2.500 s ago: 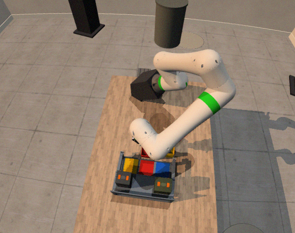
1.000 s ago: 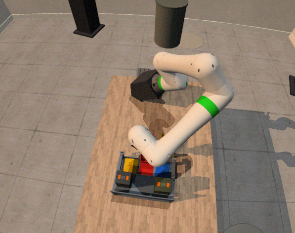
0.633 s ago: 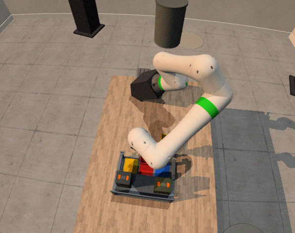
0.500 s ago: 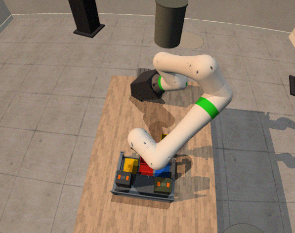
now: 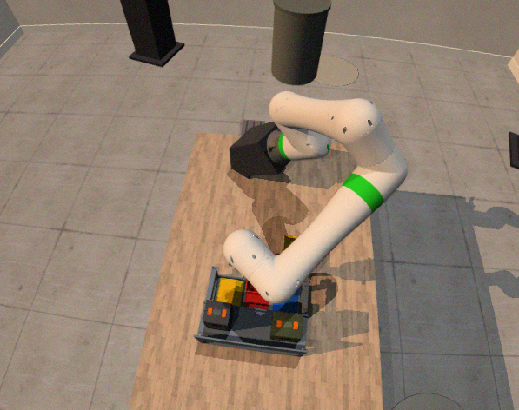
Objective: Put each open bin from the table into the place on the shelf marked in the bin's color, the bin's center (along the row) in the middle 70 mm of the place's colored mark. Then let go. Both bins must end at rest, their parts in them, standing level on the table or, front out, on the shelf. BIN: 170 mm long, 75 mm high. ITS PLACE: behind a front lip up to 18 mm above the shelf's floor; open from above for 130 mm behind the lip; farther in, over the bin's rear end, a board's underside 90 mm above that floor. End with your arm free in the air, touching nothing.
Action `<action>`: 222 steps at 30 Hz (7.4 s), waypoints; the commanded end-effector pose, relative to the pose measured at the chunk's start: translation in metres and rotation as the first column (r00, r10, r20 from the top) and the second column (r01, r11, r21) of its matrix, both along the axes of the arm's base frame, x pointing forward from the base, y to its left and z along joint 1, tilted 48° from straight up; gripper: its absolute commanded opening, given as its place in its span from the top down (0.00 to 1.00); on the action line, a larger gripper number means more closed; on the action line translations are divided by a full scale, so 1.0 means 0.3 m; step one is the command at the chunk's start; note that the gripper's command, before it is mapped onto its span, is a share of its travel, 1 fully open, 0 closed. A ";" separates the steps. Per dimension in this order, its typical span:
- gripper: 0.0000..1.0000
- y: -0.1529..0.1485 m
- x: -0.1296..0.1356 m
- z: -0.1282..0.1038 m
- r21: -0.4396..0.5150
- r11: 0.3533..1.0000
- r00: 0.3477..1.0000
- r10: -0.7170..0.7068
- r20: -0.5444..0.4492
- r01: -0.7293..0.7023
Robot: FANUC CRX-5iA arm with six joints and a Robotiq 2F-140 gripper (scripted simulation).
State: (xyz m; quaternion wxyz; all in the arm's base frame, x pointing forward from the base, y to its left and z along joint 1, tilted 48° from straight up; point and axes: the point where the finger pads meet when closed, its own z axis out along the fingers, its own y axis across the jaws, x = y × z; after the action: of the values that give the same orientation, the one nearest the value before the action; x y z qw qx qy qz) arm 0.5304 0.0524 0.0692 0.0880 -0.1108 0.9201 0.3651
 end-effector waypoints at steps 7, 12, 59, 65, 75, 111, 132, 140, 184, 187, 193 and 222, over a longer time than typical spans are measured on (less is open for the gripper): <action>1.00 0.000 0.023 0.009 0.000 1.000 1.000 0.000 0.000 0.000; 1.00 0.000 0.033 0.013 0.000 1.000 1.000 0.000 0.000 0.000; 1.00 0.000 0.059 0.023 0.000 1.000 1.000 0.000 0.000 0.000; 1.00 0.000 0.059 0.023 0.000 1.000 1.000 0.000 0.000 0.000; 1.00 0.002 0.059 0.022 0.000 1.000 1.000 0.000 0.000 0.000; 1.00 0.024 0.067 0.001 0.000 1.000 1.000 0.000 0.000 0.000; 1.00 0.031 0.070 -0.006 0.000 1.000 1.000 0.000 0.000 0.000; 1.00 0.031 0.070 -0.006 0.000 1.000 1.000 0.000 0.000 0.000; 1.00 0.036 0.106 0.004 0.006 1.000 1.000 -0.016 0.017 0.016; 1.00 0.036 0.109 0.005 0.007 1.000 1.000 -0.018 0.019 0.018; 1.00 0.037 0.119 0.008 0.009 1.000 0.999 -0.022 0.024 0.022; 1.00 0.038 0.128 0.010 0.011 1.000 0.999 -0.026 0.028 0.026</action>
State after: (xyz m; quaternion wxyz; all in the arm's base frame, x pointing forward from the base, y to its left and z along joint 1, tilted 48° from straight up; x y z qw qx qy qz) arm 0.5687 0.0641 0.0721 0.1061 -0.1036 0.9182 0.3672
